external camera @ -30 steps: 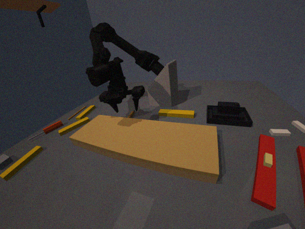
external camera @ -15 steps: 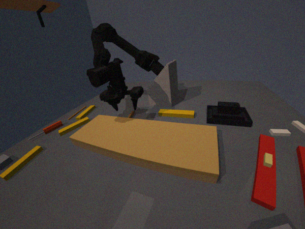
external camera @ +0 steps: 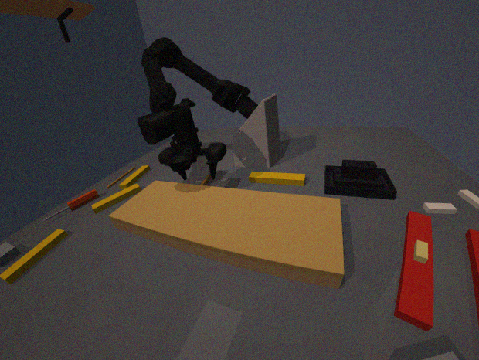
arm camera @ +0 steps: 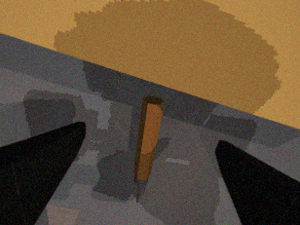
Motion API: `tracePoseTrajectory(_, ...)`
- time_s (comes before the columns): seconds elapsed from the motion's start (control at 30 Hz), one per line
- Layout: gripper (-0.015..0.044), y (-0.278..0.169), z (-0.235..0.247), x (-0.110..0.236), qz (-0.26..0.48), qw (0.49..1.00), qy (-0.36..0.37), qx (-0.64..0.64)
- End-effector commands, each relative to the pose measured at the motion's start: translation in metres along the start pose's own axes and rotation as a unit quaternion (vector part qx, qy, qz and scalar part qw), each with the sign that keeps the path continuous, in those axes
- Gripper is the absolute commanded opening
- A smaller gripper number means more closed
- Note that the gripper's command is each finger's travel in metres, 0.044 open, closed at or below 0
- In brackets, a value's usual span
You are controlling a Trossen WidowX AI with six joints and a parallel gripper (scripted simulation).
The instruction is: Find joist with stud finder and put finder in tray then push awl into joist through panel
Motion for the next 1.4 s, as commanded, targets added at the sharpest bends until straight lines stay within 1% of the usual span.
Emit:
tracePoseTrajectory(0.0, 0.044, 0.0, 0.002, -0.009, 0.003, 1.0, 0.001, 0.005)
tracePoseTrajectory(0.47, 0.044, 0.0, 0.001, -0.031, 0.004, 1.0, 0.0, 0.006)
tracePoseTrajectory(0.63, 0.044, 0.0, 0.001, -0.032, 0.004, 1.0, 0.0, 0.006)
tracePoseTrajectory(1.13, 0.0046, 0.0, 0.001, -0.032, 0.004, 1.0, 0.0, 0.006)
tracePoseTrajectory(1.37, 0.0, 0.0, 0.001, -0.031, 0.004, 1.0, 0.0, 0.006)
Point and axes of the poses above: the point midway between the two fingers, 35 mm back from their tips, its own x axis back along the fingers, its own z axis across the jaws, y = z × x, the point moved 6 cm from there along x, back along the fingers, and after that the axes turned 4 degrees about x, right-handed, at the moved point
